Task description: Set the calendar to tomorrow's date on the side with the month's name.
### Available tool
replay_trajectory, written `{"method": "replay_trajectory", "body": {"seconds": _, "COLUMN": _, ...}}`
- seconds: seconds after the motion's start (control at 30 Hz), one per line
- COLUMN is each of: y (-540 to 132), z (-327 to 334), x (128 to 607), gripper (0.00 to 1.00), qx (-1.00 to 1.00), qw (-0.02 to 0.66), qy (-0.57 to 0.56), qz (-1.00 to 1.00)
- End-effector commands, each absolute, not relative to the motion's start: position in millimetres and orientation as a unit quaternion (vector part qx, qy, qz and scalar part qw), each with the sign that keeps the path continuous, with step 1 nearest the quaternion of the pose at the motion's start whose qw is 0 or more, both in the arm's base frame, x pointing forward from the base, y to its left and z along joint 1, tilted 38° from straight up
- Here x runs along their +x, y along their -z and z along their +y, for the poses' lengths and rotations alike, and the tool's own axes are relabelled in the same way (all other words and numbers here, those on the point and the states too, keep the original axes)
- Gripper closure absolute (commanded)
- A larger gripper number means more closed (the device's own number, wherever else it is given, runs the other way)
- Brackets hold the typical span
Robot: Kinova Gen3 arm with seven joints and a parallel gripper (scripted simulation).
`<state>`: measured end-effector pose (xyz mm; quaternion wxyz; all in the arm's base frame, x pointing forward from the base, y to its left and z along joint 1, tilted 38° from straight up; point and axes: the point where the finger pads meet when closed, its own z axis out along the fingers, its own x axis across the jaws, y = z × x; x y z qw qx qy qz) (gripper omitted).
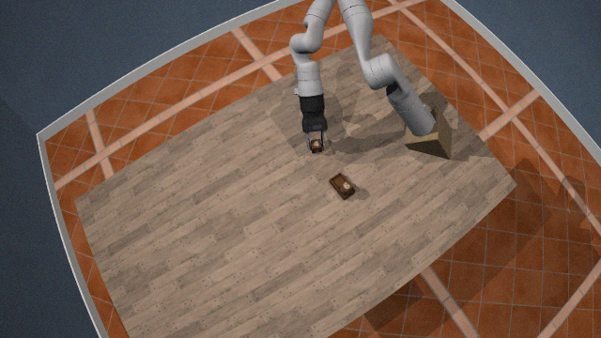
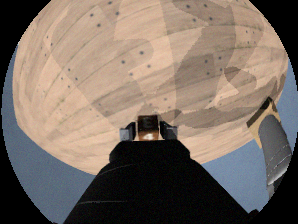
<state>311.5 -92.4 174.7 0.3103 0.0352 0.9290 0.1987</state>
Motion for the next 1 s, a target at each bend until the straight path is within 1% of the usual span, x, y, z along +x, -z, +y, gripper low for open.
{"method": "replay_trajectory", "body": {"seconds": 0.0, "y": -174.9, "z": -92.4, "x": 311.5, "gripper": 0.16, "qx": 0.035, "qw": 0.310, "qy": -0.199, "qz": 0.929}}
{"method": "replay_trajectory", "body": {"seconds": 0.03, "y": -174.9, "z": -92.4, "x": 311.5, "gripper": 0.16, "qx": 0.035, "qw": 0.310, "qy": -0.199, "qz": 0.929}}
{"method": "replay_trajectory", "body": {"seconds": 0.07, "y": -174.9, "z": -92.4, "x": 311.5, "gripper": 0.10, "qx": 0.035, "qw": 0.310, "qy": -0.199, "qz": 0.929}}
{"method": "replay_trajectory", "body": {"seconds": 0.13, "y": -174.9, "z": -92.4, "x": 311.5, "gripper": 0.10, "qx": 0.035, "qw": 0.310, "qy": -0.199, "qz": 0.929}}
{"method": "replay_trajectory", "body": {"seconds": 0.17, "y": -174.9, "z": -92.4, "x": 311.5, "gripper": 0.00, "qx": 0.035, "qw": 0.310, "qy": -0.199, "qz": 0.929}}
{"method": "replay_trajectory", "body": {"seconds": 0.97, "y": -176.9, "z": -91.4, "x": 310.3, "gripper": 0.00, "qx": 0.035, "qw": 0.310, "qy": -0.199, "qz": 0.929}}
